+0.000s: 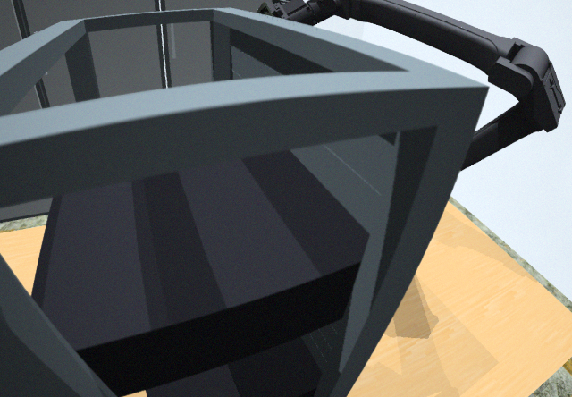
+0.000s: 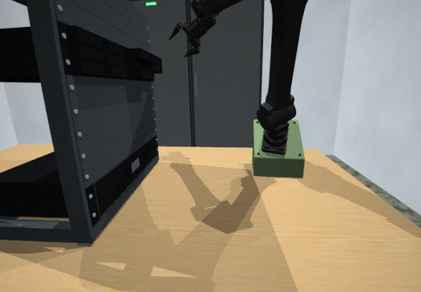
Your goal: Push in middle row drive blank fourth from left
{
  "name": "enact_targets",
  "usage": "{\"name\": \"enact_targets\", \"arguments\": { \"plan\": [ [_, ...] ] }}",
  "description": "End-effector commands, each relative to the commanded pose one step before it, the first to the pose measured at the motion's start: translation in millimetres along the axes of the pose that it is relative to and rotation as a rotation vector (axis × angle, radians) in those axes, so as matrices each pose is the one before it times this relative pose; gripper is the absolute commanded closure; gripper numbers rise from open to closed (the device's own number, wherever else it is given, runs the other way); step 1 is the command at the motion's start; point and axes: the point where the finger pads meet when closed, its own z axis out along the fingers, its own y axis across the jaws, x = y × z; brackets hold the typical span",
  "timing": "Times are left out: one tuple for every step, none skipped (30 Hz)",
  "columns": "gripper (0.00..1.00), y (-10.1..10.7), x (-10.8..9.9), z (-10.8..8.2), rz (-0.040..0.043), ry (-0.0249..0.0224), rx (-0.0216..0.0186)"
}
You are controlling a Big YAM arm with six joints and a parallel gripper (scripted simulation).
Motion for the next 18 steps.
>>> {"name": "enact_targets", "arguments": {
  "plan": [
    [0.00, 4.75, -1.31, -11.45, -0.10349, -0.03154, -0.03477],
    [0.00, 0.78, 0.77, -4.75, -0.03214, -0.01129, -0.01160],
    [0.00, 1.57, 2.03, -3.22, -0.03410, -0.00818, -0.01108],
    [0.00, 1.64, 2.04, -3.23, -0.03426, -0.00835, -0.01084],
    [0.00, 1.72, 2.04, -3.23, -0.03440, -0.00852, -0.01059],
    [0.00, 0.00, 0.00, 0.00, 0.00000, 0.00000, 0.00000],
    [0.00, 1.80, 2.04, -3.23, -0.03453, -0.00868, -0.01033],
    [0.00, 1.87, 2.03, -3.24, -0.03465, -0.00883, -0.01007],
    [0.00, 2.79, 3.81, 4.92, -0.00531, 0.01128, -0.00141],
    [0.00, 0.82, 0.51, -5.23, -0.03264, -0.01354, -0.00914],
    [0.00, 0.42, -0.04, -6.00, -0.03197, -0.01545, -0.00836],
    [0.00, 1.49, 1.84, 2.48, -0.00257, 0.00572, -0.00116],
    [0.00, 0.54, 0.08, -5.85, -0.03226, -0.01525, -0.00790],
    [0.00, 2.18, 1.99, -3.23, -0.03503, -0.00930, -0.00897],
    [0.00, 2.26, 1.97, -3.22, -0.03509, -0.00938, -0.00868],
    [0.00, 0.00, 0.00, 0.00, 0.00000, 0.00000, 0.00000],
    [0.00, 0.00, 0.00, 0.00, 0.00000, 0.00000, 0.00000],
    [0.00, 2.34, 1.95, -3.21, -0.03514, -0.00946, -0.00839]
  ]
}}
